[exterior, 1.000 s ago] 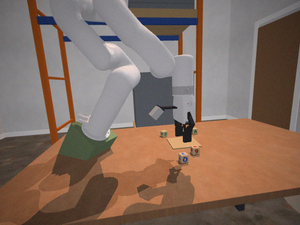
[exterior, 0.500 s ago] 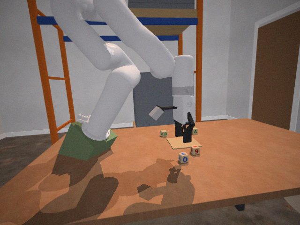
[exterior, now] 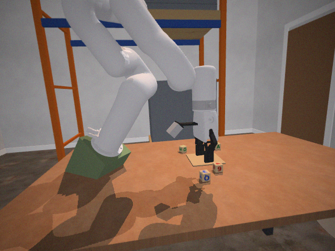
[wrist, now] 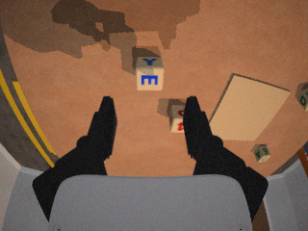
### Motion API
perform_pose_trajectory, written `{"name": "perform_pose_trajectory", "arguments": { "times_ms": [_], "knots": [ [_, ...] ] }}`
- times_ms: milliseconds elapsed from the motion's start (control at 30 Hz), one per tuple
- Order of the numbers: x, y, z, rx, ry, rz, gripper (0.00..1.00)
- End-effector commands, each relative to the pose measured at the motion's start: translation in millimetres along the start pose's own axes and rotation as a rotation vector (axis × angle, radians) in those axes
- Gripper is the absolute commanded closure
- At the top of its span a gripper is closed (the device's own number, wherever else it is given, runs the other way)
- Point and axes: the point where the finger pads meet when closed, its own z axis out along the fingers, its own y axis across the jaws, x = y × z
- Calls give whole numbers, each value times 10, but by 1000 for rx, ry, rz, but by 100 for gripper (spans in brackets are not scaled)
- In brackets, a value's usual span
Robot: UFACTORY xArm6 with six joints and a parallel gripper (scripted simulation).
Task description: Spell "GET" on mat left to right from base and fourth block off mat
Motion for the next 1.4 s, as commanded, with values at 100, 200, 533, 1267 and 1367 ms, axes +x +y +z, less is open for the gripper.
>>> {"name": "perform_pose_trajectory", "arguments": {
  "times_ms": [100, 200, 533, 1267, 1367],
  "knots": [
    [-16, -6, 130, 1, -2, 0, 31],
    [-16, -6, 178, 1, -2, 0, 31],
    [-18, -4, 290, 1, -2, 0, 31],
    [-19, -3, 382, 1, -2, 0, 31],
    [-19, -3, 382, 1, -2, 0, 31]
  ]
}}
